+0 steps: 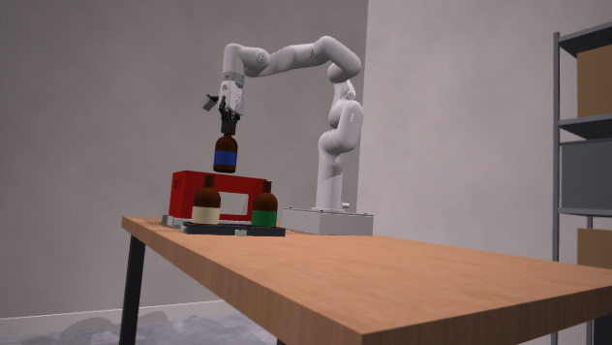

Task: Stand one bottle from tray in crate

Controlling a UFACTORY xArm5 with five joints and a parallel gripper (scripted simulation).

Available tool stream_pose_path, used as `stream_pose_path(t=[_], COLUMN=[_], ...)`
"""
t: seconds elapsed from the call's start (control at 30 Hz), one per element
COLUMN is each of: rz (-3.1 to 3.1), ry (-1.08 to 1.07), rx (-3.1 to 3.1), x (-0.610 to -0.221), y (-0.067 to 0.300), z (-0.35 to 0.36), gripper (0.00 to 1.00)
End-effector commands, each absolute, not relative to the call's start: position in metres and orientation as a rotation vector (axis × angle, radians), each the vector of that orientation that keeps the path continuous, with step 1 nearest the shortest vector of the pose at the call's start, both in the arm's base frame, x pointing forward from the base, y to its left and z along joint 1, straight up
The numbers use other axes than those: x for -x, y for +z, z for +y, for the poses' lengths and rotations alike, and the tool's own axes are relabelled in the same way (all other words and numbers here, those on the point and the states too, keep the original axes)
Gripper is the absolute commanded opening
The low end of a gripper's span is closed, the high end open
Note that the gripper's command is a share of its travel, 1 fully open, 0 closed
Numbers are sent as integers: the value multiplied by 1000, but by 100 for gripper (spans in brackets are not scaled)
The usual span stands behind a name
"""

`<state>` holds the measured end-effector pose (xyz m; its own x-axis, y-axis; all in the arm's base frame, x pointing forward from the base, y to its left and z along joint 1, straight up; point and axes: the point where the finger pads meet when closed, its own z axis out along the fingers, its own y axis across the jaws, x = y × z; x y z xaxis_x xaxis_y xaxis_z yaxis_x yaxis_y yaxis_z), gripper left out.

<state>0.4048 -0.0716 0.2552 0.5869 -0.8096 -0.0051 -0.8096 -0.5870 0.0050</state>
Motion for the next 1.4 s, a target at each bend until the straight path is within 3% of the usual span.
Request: stream_pose_path(t=[0.0, 1.37], rz=[-1427, -1427], ry=[-4, -5], rx=[-2798, -2798], x=[-406, -406], y=[256, 222], z=[-72, -72], gripper=[0, 0])
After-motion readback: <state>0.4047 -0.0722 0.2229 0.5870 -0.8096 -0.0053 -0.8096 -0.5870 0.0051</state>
